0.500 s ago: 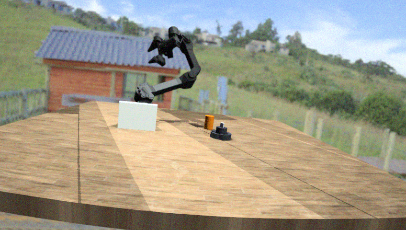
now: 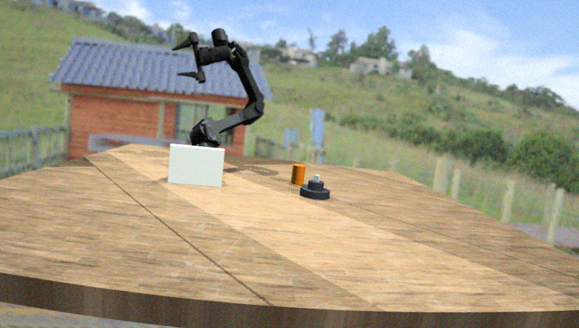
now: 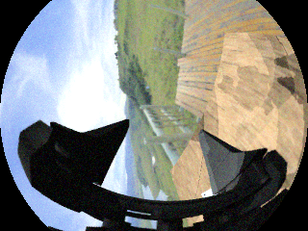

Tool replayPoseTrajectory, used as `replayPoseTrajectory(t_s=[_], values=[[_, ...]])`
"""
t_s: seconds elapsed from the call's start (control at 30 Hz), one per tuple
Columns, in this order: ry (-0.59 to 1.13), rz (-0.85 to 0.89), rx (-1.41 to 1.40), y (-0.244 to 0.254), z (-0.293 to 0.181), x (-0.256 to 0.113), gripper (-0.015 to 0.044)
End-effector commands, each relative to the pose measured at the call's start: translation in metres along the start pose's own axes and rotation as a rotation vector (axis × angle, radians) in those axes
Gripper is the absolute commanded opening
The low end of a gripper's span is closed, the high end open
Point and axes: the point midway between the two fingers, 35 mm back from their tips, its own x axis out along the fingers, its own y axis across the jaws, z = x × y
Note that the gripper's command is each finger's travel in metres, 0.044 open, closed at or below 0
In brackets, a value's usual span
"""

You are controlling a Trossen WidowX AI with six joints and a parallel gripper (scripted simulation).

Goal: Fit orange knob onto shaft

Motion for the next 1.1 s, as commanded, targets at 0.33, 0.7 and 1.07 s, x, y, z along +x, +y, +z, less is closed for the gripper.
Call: replayPoseTrajectory(t_s=[0.33, 0.7, 1.07], values=[[0.809, 0.471, -1.013, 0.063, -0.223, -0.013, 0.044], [1.297, 1.098, -1.747, 0.008, -0.343, -0.147, 0.044], [1.686, 1.834, -2.416, -0.136, -0.368, -0.274, 0.044]])
